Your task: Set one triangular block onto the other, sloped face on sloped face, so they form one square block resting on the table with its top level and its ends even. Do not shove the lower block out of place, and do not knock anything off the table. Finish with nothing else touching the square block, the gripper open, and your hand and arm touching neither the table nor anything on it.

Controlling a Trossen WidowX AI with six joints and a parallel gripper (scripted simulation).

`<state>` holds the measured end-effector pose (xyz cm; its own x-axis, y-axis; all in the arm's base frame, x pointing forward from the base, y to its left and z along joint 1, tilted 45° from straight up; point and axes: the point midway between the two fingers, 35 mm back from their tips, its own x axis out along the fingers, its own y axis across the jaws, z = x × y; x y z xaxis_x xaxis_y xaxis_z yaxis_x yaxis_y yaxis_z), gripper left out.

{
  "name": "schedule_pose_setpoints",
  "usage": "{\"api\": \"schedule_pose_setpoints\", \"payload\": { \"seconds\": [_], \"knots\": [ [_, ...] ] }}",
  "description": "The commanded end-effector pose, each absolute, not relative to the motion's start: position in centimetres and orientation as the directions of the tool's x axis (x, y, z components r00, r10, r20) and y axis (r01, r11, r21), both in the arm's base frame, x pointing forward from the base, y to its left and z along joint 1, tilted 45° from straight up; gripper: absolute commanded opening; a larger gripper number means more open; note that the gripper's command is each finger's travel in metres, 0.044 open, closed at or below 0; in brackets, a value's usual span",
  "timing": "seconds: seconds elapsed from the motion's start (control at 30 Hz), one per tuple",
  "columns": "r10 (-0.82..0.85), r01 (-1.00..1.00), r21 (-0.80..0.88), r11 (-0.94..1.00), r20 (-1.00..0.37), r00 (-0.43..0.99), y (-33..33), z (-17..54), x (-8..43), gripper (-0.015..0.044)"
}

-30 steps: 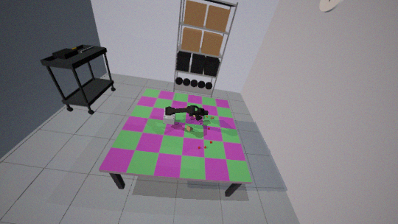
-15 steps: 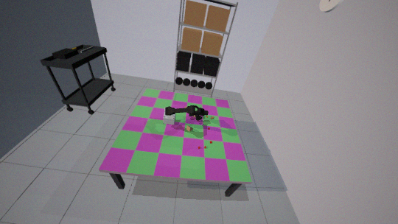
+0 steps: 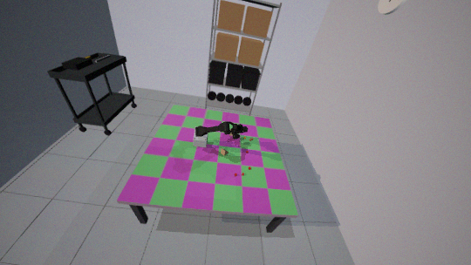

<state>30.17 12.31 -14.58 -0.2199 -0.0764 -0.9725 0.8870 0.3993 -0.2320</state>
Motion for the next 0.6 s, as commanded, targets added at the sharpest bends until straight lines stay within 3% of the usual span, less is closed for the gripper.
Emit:
{"api": "schedule_pose_setpoints", "payload": {
  "seconds": [0.0, 0.57],
  "knots": [
    [-0.068, 0.888, -0.225, 0.400, -0.974, -0.217, 14.1, -12.9, 30.0, 0.0000],
    [-0.085, 0.893, -0.231, 0.386, -0.973, -0.215, 16.0, -10.9, 29.3, 0.0000]
  ]
}}
